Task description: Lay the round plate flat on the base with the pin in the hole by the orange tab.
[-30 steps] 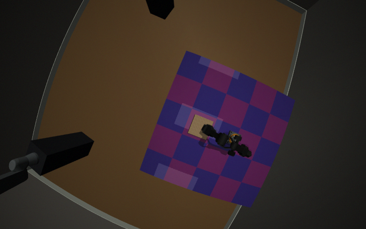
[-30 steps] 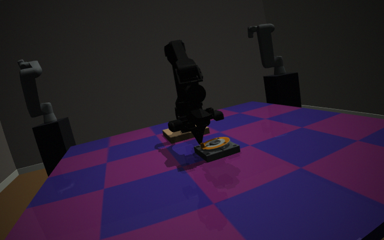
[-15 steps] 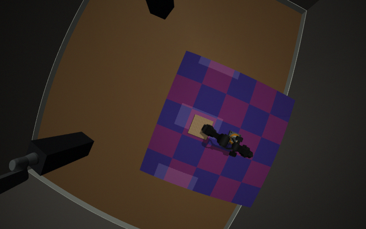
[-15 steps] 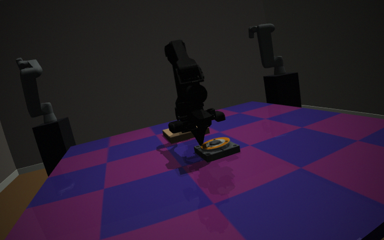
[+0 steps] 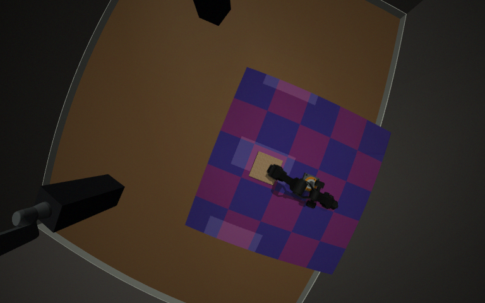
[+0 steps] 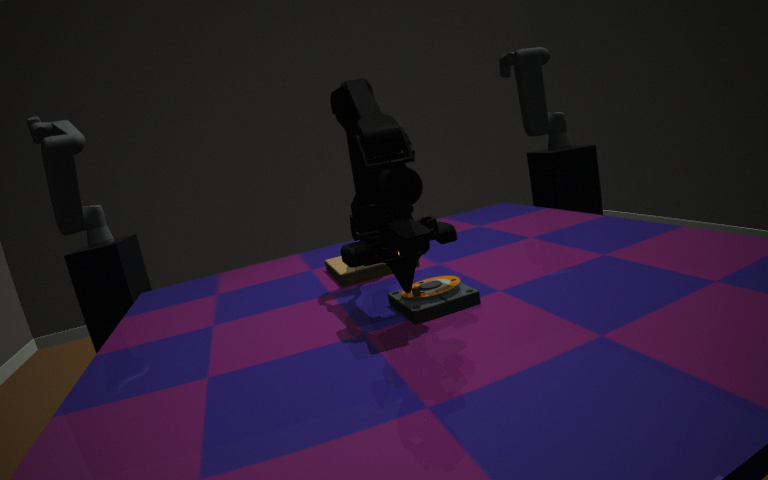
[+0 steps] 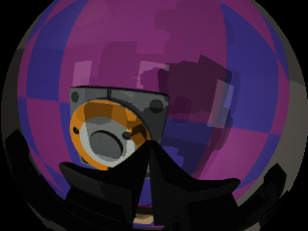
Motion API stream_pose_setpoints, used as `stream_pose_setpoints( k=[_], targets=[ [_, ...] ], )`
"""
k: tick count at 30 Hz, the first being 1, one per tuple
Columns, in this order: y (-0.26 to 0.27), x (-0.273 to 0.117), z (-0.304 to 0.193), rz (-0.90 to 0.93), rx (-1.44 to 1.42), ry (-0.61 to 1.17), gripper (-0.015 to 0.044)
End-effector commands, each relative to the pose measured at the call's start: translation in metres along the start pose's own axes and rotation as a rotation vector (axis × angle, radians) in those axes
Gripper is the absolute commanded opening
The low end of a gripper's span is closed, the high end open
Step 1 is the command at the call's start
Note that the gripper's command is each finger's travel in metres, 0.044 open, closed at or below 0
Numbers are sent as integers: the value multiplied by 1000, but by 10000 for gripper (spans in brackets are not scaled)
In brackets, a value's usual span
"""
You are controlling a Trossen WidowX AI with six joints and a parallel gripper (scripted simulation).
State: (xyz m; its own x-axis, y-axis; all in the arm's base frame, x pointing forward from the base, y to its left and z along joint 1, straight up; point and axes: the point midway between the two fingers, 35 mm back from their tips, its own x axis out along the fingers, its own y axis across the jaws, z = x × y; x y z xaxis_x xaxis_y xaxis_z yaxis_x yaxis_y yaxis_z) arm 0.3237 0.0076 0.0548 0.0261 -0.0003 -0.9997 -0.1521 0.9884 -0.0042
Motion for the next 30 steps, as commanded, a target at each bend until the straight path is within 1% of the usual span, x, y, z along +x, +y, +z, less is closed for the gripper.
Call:
stream_pose_setpoints(
  k=[1,30],
  targets=[
    [4,0,5,6,0,2,0],
    [31,-4,29,8,0,1,0]
  ],
)
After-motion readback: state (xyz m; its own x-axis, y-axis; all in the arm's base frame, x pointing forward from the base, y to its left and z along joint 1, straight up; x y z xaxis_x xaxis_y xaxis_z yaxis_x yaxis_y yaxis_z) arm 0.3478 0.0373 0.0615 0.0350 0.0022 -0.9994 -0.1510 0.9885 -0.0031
